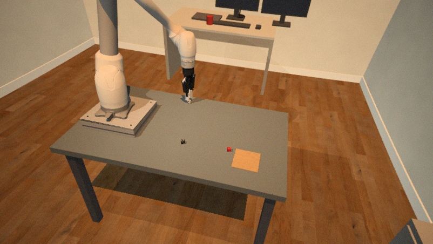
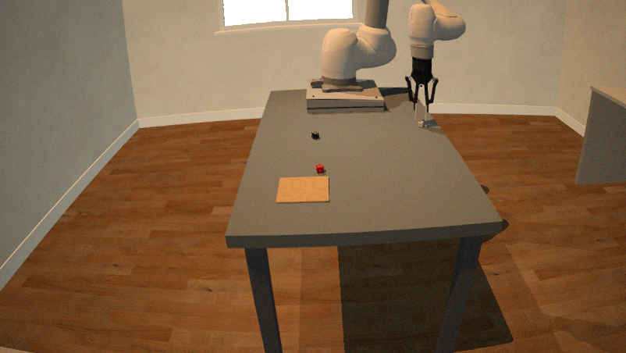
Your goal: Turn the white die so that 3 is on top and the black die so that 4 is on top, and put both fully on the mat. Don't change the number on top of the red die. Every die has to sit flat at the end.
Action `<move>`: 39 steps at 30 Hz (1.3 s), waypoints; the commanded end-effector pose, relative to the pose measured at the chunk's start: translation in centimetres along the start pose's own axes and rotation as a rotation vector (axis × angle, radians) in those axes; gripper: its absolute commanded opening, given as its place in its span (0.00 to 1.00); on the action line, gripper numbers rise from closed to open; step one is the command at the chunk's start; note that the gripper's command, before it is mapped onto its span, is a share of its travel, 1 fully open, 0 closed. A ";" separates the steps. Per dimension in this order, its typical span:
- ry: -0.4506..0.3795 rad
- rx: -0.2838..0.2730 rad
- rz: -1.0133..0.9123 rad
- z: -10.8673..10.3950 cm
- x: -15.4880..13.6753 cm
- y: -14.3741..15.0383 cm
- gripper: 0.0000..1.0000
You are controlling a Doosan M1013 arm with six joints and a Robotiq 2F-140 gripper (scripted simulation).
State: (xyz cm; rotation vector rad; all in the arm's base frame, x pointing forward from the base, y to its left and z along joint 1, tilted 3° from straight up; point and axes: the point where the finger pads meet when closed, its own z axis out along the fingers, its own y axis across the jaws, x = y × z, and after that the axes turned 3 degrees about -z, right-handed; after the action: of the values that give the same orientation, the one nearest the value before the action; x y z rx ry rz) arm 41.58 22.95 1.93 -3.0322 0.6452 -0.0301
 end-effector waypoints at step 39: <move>-0.004 0.002 0.003 2.7 -0.4 0.0 0.29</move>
State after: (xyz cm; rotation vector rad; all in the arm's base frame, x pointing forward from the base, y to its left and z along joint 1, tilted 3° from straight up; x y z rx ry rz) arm 41.74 23.09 -0.50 -3.0300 0.6475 -0.0338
